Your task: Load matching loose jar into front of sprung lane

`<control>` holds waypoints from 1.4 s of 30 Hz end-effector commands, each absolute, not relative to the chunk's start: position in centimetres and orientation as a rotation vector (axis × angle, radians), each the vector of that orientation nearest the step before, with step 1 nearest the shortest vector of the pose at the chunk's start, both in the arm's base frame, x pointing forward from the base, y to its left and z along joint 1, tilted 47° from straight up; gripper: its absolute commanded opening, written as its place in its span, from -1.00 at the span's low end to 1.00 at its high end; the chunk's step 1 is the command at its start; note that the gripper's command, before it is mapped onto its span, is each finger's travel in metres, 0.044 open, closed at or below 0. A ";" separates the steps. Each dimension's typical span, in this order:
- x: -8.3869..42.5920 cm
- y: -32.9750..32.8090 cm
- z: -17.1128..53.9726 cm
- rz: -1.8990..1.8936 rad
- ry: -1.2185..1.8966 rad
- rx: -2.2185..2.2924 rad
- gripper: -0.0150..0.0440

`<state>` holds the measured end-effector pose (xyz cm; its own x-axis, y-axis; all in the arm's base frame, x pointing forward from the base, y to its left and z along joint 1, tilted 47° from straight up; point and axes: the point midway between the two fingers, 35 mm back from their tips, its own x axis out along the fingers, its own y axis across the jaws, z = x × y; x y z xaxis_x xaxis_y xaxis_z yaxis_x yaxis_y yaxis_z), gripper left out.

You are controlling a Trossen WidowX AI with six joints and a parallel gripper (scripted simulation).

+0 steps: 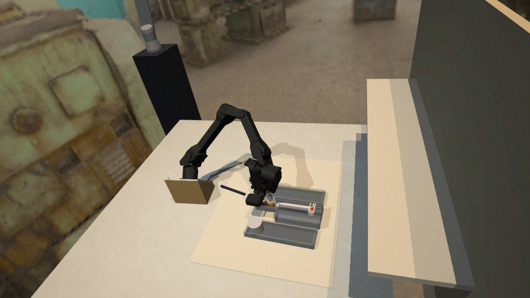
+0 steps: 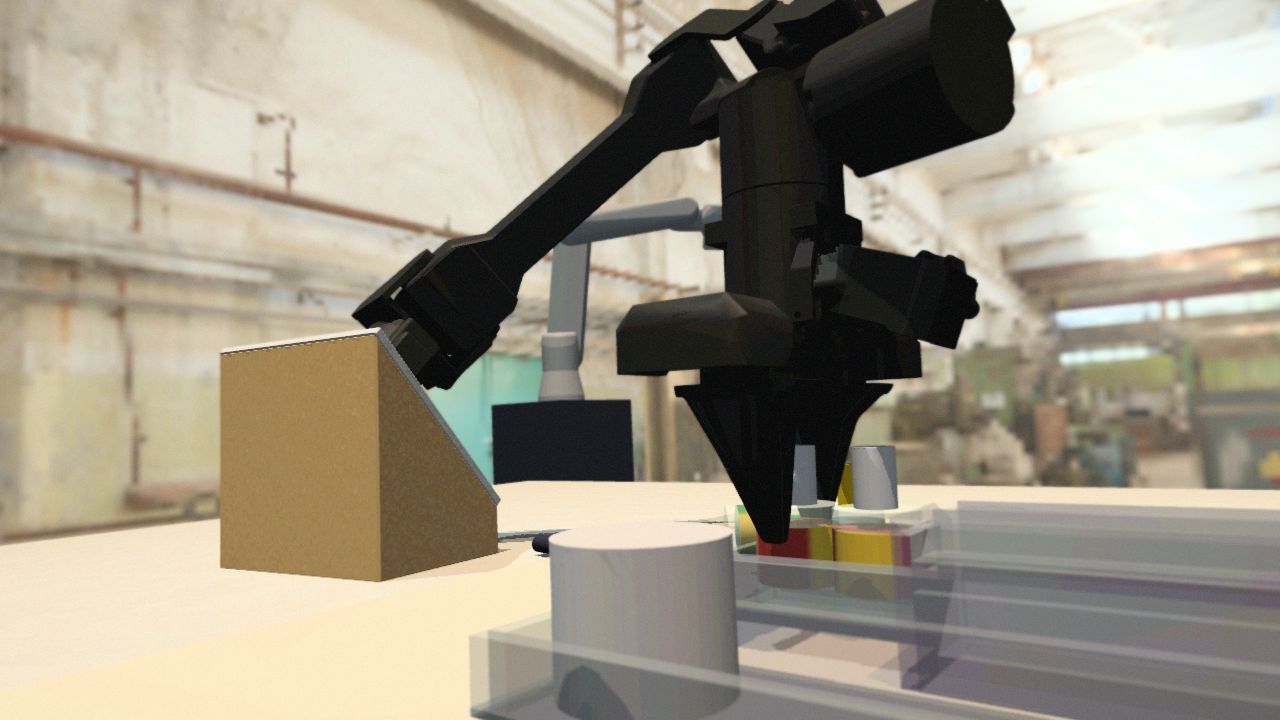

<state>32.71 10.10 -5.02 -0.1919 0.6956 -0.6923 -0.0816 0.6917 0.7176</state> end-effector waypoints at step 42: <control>32.4 10.4 -5.0 0.766 1.612 0.512 -0.49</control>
